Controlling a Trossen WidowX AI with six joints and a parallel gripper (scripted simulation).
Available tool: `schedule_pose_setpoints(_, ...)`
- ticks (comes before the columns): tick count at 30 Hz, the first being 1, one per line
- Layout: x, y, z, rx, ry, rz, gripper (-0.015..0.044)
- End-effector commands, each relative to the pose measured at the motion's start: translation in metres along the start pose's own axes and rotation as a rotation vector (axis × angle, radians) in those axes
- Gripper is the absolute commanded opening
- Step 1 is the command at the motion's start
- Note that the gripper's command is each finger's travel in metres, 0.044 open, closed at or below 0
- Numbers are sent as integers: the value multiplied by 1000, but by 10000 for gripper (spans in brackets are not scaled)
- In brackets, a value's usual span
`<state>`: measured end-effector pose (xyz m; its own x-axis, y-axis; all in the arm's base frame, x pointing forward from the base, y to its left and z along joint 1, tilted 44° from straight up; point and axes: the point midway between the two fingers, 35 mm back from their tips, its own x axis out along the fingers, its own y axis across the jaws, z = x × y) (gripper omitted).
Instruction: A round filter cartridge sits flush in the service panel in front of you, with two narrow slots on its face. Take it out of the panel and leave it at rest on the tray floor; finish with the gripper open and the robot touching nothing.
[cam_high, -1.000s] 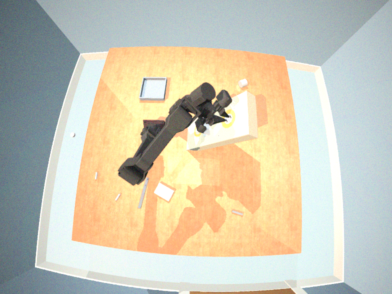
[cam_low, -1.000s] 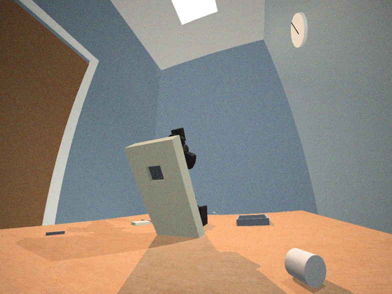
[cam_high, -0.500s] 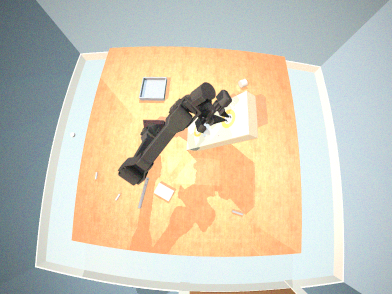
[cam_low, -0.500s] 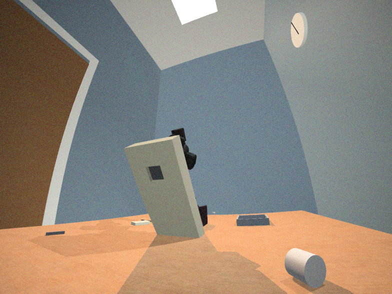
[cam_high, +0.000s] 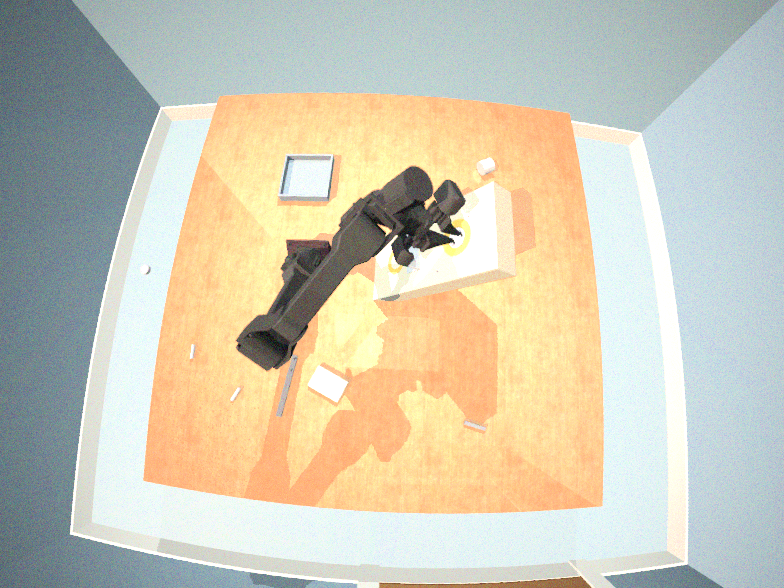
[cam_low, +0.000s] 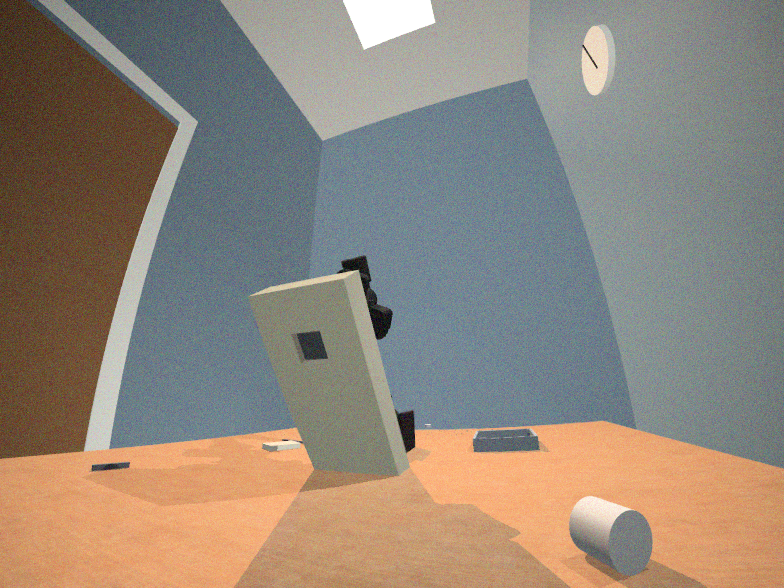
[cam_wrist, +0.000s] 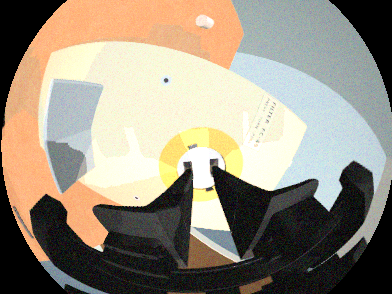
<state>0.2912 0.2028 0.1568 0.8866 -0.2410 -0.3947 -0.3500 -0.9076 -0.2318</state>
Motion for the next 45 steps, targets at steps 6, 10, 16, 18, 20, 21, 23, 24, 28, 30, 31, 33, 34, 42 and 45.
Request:
schedule_pose_setpoints(6,1,0,1,-4,-4,-2,90)
schedule_pose_setpoints(10,4,0,1,-4,-4,-2,90)
schedule_pose_setpoints(16,7,0,1,-4,-4,-2,90)
schedule_pose_setpoints(18,9,0,1,-4,-4,-2,90)
schedule_pose_setpoints(20,11,0,1,-4,-3,-2,90)
schedule_pose_setpoints(21,12,0,1,-4,-3,-2,90)
schedule_pose_setpoints(23,12,0,1,-4,-3,-2,90)
schedule_pose_setpoints(24,13,0,1,-4,-3,-2,90)
schedule_pose_setpoints(28,14,0,1,-4,-3,-2,90)
schedule_pose_setpoints(30,15,0,1,-4,-3,-2,90)
schedule_pose_setpoints(31,15,0,1,-4,-3,-2,90)
schedule_pose_setpoints(33,16,0,1,-4,-3,-2,90)
schedule_pose_setpoints(34,16,0,1,-4,-3,-2,90)
schedule_pose_setpoints(42,18,0,1,-4,-3,-2,90)
schedule_pose_setpoints(45,12,-1,1,-9,5,-8,83)
